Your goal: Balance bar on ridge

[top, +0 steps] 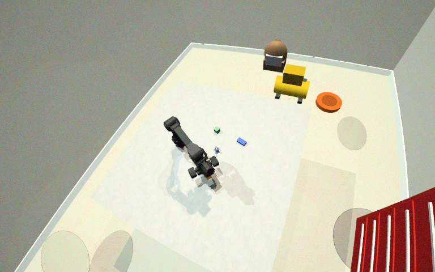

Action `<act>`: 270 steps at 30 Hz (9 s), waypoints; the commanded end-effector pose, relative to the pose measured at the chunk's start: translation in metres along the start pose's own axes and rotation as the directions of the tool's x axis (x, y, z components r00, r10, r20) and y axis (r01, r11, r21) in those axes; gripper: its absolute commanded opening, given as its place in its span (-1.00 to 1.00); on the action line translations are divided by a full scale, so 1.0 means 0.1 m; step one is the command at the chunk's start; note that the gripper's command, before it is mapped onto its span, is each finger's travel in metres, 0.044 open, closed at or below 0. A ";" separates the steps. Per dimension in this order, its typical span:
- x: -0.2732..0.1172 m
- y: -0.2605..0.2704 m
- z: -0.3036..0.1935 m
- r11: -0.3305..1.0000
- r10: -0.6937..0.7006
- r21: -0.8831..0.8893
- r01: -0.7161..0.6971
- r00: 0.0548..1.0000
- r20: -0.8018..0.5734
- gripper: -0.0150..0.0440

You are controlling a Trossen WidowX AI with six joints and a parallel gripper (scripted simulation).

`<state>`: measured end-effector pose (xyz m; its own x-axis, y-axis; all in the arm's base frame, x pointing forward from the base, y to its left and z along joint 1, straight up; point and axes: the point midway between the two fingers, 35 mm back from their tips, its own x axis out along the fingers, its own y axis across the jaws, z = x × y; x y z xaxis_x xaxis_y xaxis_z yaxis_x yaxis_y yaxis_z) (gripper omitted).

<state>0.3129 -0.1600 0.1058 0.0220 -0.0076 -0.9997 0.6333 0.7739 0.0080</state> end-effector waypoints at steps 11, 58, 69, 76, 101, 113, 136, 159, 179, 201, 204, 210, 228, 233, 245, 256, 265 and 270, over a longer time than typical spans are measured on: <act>-0.34 -0.01 -0.04 1.000 -0.002 -0.009 0.002 1.000 0.004 -0.49; -0.37 1.48 -1.07 0.338 0.009 -0.941 -0.006 1.000 -0.004 -0.49; -0.38 1.67 -1.34 0.194 0.011 -0.981 -0.008 1.000 -0.006 -0.49; -0.30 1.68 -1.35 0.193 0.011 -0.981 -0.008 1.000 -0.006 -0.49; 0.05 1.68 -1.37 0.192 0.011 -0.981 -0.008 1.000 -0.006 -0.49; 0.04 1.68 -1.37 0.192 0.011 -0.981 -0.008 1.000 -0.006 -0.49; 0.06 1.68 -1.37 0.192 0.011 -0.981 -0.008 1.000 -0.006 -0.49; 0.08 1.68 -1.38 0.192 0.011 -0.981 -0.008 1.000 -0.006 -0.49; 0.09 1.68 -1.38 0.192 0.011 -0.981 -0.008 1.000 -0.006 -0.49; 0.11 1.67 -1.38 0.192 0.011 -0.981 -0.008 1.000 -0.006 -0.49; 0.11 1.67 -1.38 0.192 0.011 -0.981 -0.008 1.000 -0.006 -0.49; 0.12 1.67 -1.38 0.192 0.011 -0.981 -0.008 1.000 -0.006 -0.49; 0.13 1.67 -1.38 0.192 0.011 -0.981 -0.008 1.000 -0.006 -0.49; 0.14 1.67 -1.38 0.192 0.011 -0.981 -0.008 1.000 -0.006 -0.49; 0.15 1.67 -1.38 0.192 0.011 -0.981 -0.008 1.000 -0.006 -0.49; 0.16 1.67 -1.38 0.192 0.011 -0.981 -0.008 1.000 -0.006 -0.49; 0.16 1.68 -1.38 0.192 0.011 -0.981 -0.008 1.000 -0.006 -0.49; 0.17 1.68 -1.38 0.192 0.011 -0.981 -0.008 1.000 -0.006 -0.49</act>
<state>0.3132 0.0568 0.0910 0.0315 0.0051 -0.9995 -0.6372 0.7705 -0.0162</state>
